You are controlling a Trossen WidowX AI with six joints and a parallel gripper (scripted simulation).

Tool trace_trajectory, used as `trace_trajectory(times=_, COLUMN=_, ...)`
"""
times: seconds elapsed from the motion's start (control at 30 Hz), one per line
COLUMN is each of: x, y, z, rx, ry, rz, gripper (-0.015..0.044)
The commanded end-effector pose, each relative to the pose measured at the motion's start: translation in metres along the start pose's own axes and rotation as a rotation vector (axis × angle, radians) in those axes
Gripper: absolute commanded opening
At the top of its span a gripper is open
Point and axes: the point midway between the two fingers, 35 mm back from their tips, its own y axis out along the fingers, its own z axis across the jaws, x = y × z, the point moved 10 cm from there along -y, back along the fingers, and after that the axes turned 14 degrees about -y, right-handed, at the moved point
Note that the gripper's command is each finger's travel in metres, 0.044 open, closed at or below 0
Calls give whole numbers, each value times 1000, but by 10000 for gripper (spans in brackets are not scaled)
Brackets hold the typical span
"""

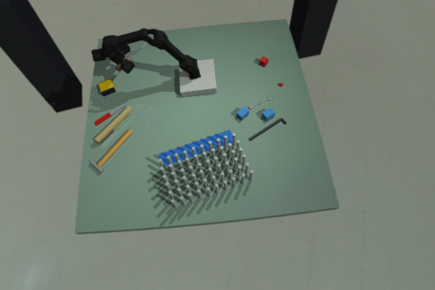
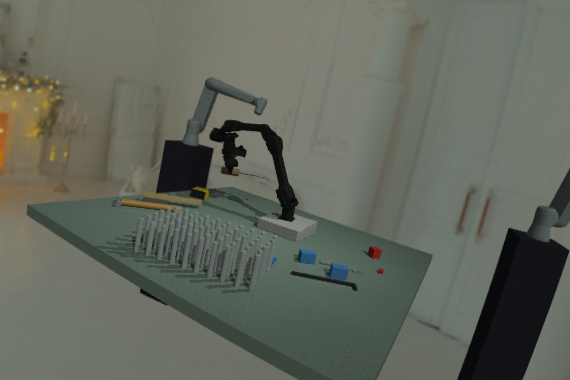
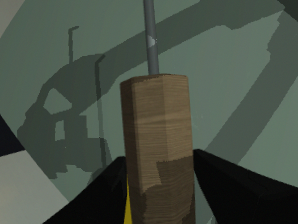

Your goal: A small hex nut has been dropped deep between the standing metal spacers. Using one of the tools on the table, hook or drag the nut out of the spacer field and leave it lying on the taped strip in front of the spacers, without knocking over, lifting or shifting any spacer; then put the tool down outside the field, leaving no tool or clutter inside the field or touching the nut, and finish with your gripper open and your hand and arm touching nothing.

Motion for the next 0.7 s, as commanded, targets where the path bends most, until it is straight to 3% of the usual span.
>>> trace_trajectory(times=0.0, x=-1, y=3, z=0, rx=4, ry=5, rz=-9, gripper=0)
trace_trajectory(times=0.67, x=-9, y=19, z=0, rx=4, ry=5, rz=-9, gripper=0)
